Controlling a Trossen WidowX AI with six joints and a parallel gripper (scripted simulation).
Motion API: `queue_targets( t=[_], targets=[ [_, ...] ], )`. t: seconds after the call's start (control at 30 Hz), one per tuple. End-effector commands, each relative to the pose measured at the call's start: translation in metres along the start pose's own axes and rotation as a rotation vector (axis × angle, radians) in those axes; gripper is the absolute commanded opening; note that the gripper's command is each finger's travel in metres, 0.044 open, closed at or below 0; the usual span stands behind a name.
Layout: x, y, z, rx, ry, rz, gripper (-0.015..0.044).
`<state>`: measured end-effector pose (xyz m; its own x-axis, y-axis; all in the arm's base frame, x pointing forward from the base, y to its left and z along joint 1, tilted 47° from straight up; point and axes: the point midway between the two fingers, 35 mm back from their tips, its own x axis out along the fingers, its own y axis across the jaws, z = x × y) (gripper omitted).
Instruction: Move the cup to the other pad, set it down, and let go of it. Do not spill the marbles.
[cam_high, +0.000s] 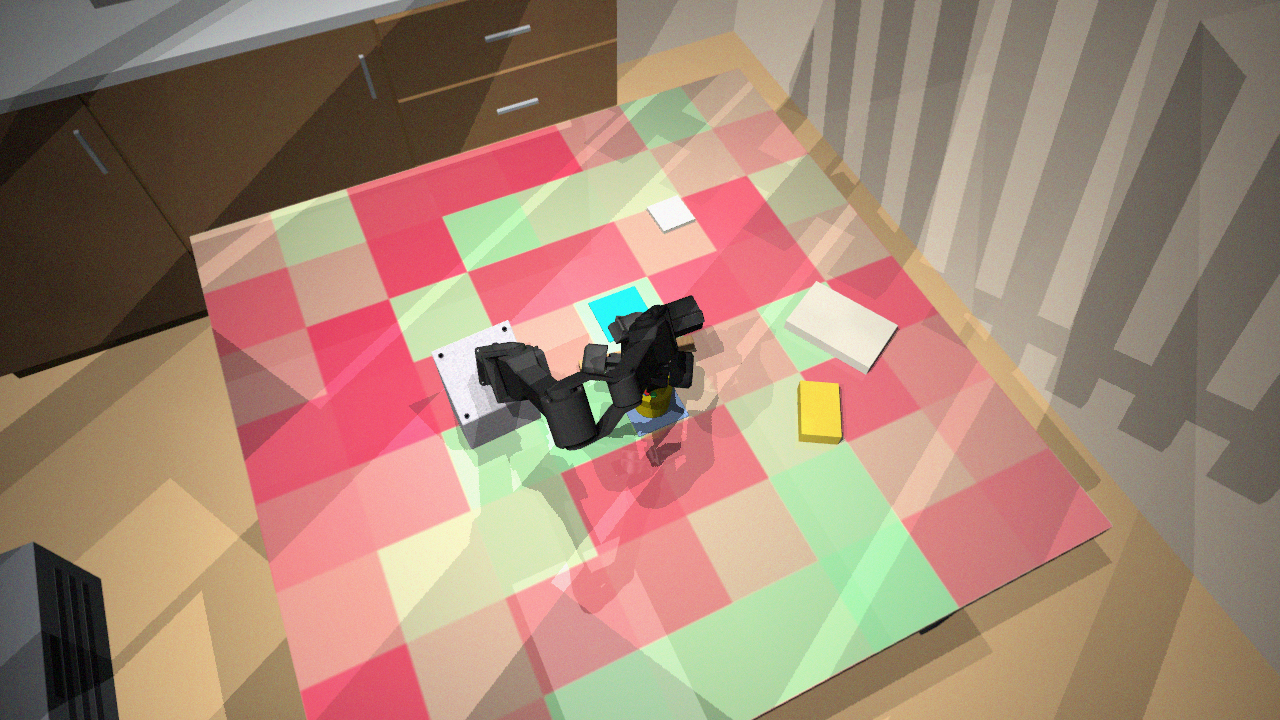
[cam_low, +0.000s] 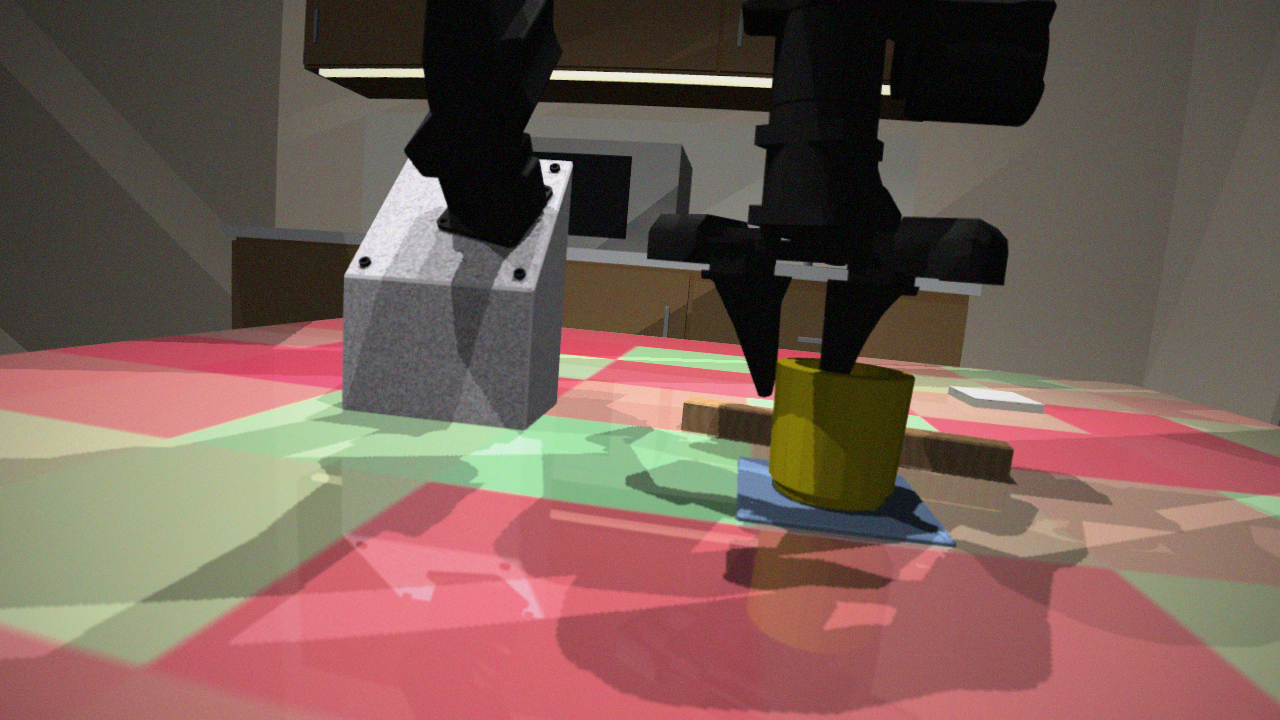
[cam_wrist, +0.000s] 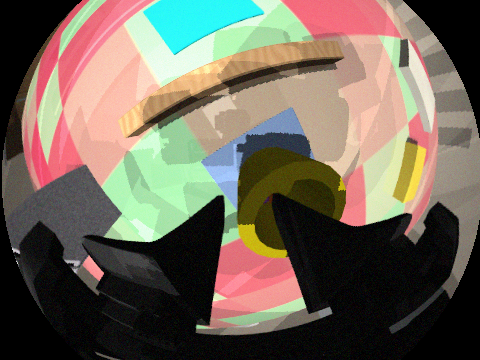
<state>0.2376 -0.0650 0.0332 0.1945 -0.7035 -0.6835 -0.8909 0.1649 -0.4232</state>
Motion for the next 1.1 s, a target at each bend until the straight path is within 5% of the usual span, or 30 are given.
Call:
queue_targets(
  t=[0.0, 0.33, 1.07],
  targets=[
    [0.0093, 0.0035, -0.0015, -0.014, 0.011, 0.005, 0.0167],
    [0.0115, 0.0037, -0.0019, -0.014, 0.012, 0.004, 0.0167],
    [0.0098, 0.0019, -0.0014, -0.005, 0.005, 0.002, 0.0020]
  ],
)
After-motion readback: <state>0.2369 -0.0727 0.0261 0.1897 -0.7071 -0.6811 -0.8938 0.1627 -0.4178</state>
